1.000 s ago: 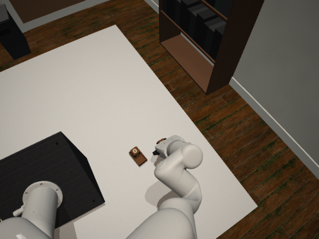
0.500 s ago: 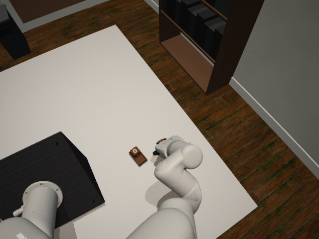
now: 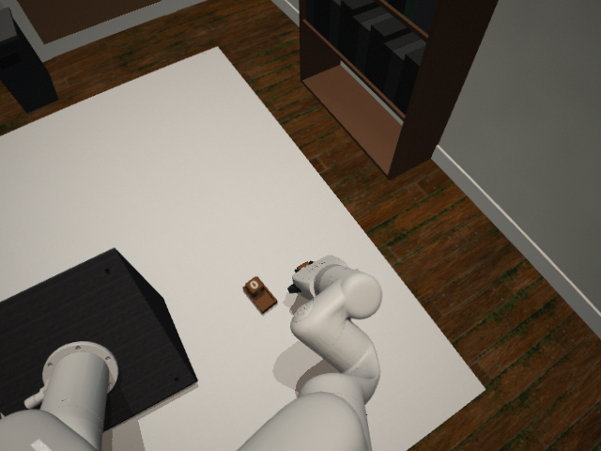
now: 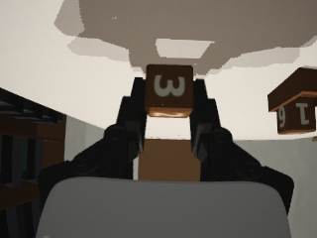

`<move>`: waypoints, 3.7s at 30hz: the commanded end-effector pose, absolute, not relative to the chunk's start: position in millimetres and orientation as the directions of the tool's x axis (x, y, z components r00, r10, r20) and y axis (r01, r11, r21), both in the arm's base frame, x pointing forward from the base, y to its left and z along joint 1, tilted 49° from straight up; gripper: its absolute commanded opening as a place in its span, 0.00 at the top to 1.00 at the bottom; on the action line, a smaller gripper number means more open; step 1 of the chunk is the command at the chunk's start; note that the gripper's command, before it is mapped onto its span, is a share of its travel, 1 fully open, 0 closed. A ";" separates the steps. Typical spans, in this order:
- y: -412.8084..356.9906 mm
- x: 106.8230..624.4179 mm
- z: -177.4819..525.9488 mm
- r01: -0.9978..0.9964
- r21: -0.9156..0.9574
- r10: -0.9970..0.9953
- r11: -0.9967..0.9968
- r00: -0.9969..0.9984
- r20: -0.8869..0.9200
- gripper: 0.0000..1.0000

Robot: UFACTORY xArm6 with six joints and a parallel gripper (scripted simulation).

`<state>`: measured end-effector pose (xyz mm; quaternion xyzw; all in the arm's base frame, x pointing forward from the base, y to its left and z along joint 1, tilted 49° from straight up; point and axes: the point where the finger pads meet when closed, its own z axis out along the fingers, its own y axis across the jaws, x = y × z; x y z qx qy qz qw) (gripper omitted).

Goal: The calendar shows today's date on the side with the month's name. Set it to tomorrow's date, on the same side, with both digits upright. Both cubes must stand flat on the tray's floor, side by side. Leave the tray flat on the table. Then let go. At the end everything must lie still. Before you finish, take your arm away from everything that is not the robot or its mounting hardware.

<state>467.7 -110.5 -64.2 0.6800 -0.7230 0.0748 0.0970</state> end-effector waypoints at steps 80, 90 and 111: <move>-97.5 470.0 -52.5 -0.998 0.021 -0.969 0.062 -0.055 0.242 0.31; -76.9 471.7 -34.5 -0.998 0.021 -0.969 0.062 -0.055 0.242 0.31; -57.4 472.1 -19.5 -0.998 0.028 -0.964 0.062 -0.053 0.262 0.31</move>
